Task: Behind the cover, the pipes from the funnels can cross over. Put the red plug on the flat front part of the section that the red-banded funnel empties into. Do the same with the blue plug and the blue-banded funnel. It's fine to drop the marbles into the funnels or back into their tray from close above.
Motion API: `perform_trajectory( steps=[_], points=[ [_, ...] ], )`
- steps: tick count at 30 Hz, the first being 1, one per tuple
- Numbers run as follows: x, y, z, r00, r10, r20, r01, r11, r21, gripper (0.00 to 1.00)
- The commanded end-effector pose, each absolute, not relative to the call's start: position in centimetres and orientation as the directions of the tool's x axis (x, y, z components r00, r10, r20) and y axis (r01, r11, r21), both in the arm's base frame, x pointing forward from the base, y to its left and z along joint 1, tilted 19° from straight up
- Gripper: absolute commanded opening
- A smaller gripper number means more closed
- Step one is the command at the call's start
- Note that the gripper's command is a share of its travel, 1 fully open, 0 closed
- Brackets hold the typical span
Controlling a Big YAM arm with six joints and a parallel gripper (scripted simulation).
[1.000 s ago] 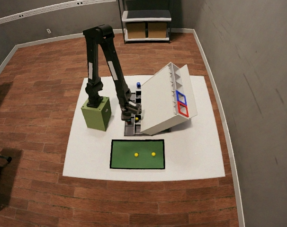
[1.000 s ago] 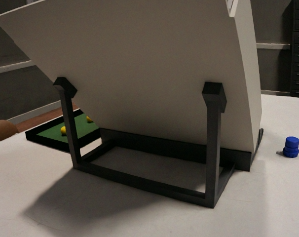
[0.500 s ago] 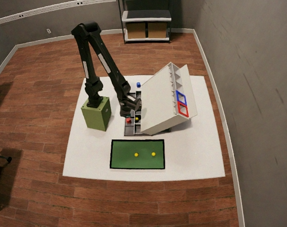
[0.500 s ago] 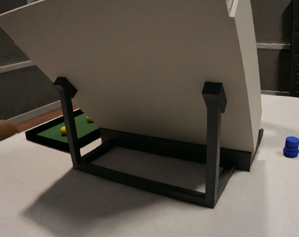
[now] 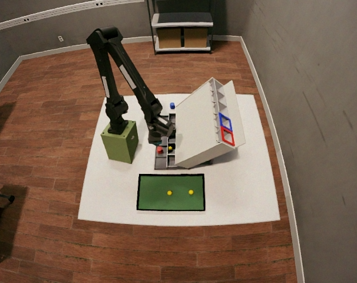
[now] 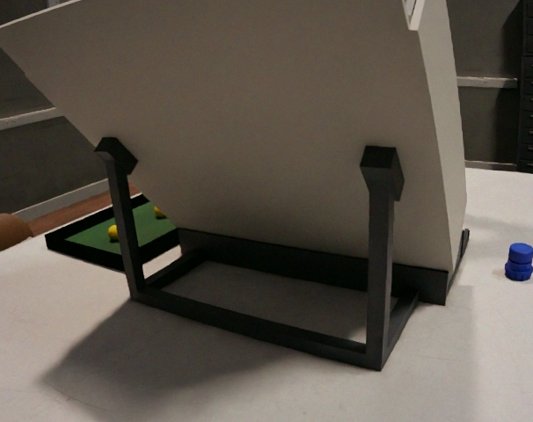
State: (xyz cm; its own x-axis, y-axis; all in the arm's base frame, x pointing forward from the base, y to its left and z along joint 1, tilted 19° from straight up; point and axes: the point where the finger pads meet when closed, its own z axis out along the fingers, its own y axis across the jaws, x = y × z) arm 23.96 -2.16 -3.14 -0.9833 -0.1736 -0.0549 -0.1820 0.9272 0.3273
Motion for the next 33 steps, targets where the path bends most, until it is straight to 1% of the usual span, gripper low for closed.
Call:
perform_trajectory(
  steps=[1, 19, 20, 21, 33],
  points=[
    [24.1, -2.2, -3.1, -0.981, -0.185, -0.057, -0.193, 0.926, 0.324, 0.59],
    [24.1, -2.2, -3.1, -0.981, -0.185, -0.057, -0.193, 0.926, 0.324, 0.59],
    [24.1, -2.2, -3.1, -0.981, -0.185, -0.057, -0.193, 0.926, 0.324, 0.56],
    [24.2, -2.3, -3.1, -0.981, -0.185, -0.058, -0.193, 0.926, 0.324, 0.56],
    [27.2, -6.1, -3.7, -0.981, -0.174, -0.09, -0.194, 0.933, 0.302, 0.56]
  ],
)
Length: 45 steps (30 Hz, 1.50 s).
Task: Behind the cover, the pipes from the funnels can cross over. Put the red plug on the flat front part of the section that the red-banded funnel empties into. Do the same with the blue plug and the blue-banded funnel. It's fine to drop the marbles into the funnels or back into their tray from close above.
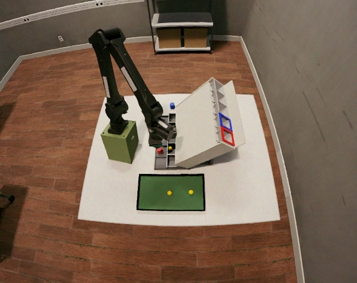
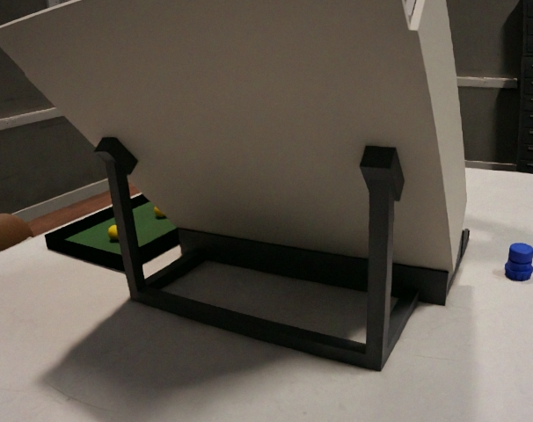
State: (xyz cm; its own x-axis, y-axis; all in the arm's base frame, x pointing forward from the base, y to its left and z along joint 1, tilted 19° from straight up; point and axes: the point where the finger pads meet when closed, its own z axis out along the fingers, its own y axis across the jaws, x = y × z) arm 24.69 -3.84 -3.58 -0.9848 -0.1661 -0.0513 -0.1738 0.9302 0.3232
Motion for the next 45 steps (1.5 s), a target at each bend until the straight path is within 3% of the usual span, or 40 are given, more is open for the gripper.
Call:
perform_trajectory(
  steps=[1, 24, 45],
  points=[
    [27.5, -6.7, -3.9, -0.981, -0.174, -0.09, -0.193, 0.934, 0.302, 0.56],
    [34.9, -24.6, -10.5, -0.983, -0.173, -0.067, -0.185, 0.931, 0.315, 0.56],
    [35.2, -25.3, -11.2, -0.982, -0.181, -0.058, -0.19, 0.927, 0.324, 0.56]
  ],
)
